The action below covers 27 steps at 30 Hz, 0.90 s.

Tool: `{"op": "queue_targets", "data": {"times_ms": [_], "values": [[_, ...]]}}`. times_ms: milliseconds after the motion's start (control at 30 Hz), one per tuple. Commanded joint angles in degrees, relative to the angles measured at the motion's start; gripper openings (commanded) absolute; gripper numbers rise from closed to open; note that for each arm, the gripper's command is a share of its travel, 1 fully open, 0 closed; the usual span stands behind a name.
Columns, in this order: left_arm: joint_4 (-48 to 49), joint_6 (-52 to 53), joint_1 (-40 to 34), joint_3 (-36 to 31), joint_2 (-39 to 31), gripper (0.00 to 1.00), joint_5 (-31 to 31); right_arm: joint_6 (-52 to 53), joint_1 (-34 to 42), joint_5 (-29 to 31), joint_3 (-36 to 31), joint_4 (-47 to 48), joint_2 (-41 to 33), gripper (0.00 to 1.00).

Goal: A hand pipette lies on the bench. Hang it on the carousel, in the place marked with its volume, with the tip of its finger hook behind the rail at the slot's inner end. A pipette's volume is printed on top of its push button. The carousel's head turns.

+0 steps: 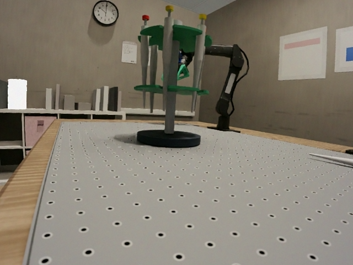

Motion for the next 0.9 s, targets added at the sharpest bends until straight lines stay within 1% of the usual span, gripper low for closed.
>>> {"op": "queue_targets", "data": {"times_ms": [0,133,167,200,400,433,500,700,800,867], "values": [[-6.35,8.82,2.87,3.51,1.33,1.0,3.82,-0.6,-0.64,-1.34,0.58,0.52,0.56,1.0],[-7.85,10.22,3.13,4.57,2.31,1.0,4.06,-0.6,-0.64,-1.34,0.58,0.52,0.56,1.0],[-7.34,8.07,1.73,4.4,2.7,0.49,5.24,-0.6,-0.64,-1.34,0.58,0.52,0.56,1.0],[-5.37,4.73,0.88,0.81,0.26,0.49,5.89,-0.6,-0.64,-1.34,0.58,0.52,0.56,1.0],[4.6,-11.68,-5.08,-7.49,-3.11,0.49,9.75,-0.6,-0.64,-1.34,0.58,0.52,0.56,1.0],[6.57,-14.28,-6.46,-8.88,-3.8,0.49,9.72,-0.6,-0.64,-1.34,0.58,0.52,0.56,1.0],[10.49,-18.35,-9.42,-11.19,-5.28,0.49,7.27,-0.6,-0.64,-1.34,0.58,0.52,0.56,1.0],[14.13,-21.66,-10.64,-13.42,-7.21,0.49,4.94,-0.6,-0.64,-1.34,0.58,0.52,0.56,1.0],[14.7,-22.1,-10.85,-12.58,-7.47,0.49,4.53,-0.6,-0.64,-1.34,0.58,0.52,0.56,1.0],[18.1,-27.6,-13.03,-15.92,-7.63,0.49,5.33,-0.6,-0.64,-1.34,0.58,0.52,0.56,1.0]]}}
